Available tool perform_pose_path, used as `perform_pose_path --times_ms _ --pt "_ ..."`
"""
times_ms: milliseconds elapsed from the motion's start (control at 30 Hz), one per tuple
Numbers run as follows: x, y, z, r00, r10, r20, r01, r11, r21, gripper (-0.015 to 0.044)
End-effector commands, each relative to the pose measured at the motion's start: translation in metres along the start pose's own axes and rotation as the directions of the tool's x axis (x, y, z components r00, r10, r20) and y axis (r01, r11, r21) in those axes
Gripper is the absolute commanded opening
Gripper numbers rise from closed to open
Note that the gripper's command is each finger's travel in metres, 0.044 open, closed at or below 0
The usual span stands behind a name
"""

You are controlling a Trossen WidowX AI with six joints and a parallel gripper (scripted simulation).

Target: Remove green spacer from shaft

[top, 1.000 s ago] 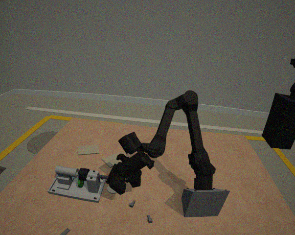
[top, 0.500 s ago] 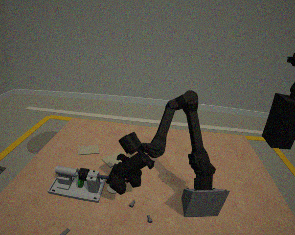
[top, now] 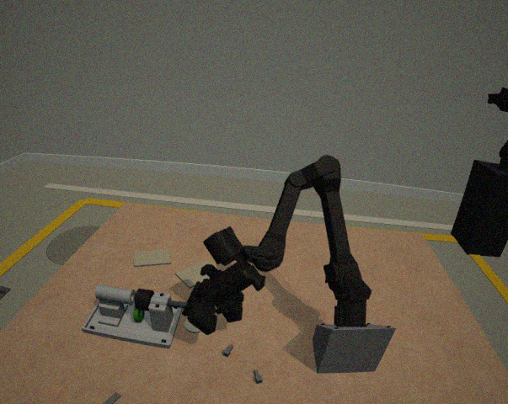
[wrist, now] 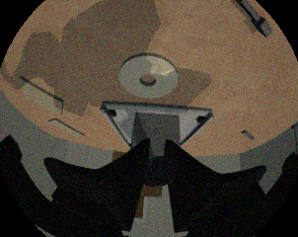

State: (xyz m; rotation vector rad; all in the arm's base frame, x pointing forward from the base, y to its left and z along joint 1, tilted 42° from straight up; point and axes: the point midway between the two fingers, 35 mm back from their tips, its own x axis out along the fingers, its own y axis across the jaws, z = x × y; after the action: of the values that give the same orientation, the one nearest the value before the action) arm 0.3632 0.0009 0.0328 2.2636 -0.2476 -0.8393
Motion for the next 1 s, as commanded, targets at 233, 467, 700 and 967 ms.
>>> perform_pose_path --times_ms 233,467,700,967 --pt "0.0026 0.0003 -0.0032 1.0 0.0 -0.001 0.0 1.0 0.004 0.0" --pt "0.0042 0.0004 -0.0048 1.0 0.0 -0.001 0.0 1.0 0.004 0.0" --pt "0.0058 0.0004 -0.0064 1.0 0.0 -0.002 0.0 1.0 0.004 0.0" --pt "0.0076 0.0005 -0.0083 1.0 0.0 -0.002 0.0 1.0 0.004 0.0"
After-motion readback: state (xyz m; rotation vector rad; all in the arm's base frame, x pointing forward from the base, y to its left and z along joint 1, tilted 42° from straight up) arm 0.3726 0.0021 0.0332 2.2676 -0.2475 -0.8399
